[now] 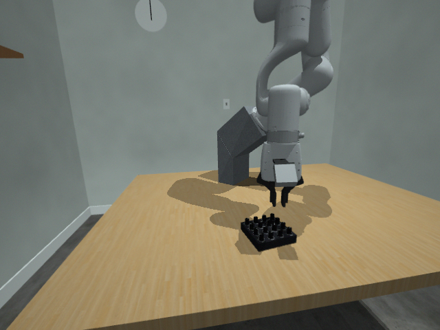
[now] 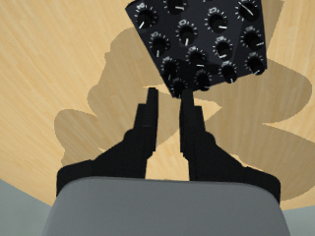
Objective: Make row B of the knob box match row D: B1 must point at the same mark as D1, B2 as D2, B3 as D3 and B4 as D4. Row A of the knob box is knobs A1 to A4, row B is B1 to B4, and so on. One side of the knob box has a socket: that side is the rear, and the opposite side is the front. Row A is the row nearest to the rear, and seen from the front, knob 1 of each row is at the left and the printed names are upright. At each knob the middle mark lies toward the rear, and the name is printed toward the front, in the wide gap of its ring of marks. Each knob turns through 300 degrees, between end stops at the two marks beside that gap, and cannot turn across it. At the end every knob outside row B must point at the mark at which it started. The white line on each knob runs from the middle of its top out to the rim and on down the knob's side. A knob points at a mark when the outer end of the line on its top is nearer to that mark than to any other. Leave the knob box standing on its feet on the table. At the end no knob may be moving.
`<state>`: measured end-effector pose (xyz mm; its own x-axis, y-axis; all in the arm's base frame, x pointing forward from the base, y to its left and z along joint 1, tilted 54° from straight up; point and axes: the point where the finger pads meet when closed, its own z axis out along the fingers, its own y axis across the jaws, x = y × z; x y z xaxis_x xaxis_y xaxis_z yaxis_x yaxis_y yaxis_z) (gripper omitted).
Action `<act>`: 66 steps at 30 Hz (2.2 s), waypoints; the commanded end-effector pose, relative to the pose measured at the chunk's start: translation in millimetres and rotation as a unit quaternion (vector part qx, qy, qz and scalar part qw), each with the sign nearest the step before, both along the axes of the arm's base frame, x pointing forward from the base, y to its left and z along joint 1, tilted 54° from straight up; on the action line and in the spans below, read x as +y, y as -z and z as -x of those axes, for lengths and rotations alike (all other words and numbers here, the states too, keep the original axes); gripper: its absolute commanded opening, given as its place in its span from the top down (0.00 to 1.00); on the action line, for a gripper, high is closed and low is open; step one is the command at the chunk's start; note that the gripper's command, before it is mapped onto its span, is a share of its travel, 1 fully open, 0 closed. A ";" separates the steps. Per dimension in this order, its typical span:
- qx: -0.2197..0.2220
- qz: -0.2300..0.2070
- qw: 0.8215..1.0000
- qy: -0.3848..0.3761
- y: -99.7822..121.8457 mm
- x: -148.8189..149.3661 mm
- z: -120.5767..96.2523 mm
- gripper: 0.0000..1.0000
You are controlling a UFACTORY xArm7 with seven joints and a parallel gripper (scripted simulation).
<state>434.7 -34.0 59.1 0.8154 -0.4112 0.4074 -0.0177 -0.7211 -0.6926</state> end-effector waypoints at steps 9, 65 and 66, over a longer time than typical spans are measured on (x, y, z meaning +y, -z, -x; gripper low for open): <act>-0.088 0.087 0.988 -0.091 -2.2 -2.8 1.5 0.81; -0.182 0.185 0.947 -0.190 -4.5 -4.5 3.7 0.81; -0.182 0.185 0.947 -0.190 -4.4 -4.5 3.7 0.81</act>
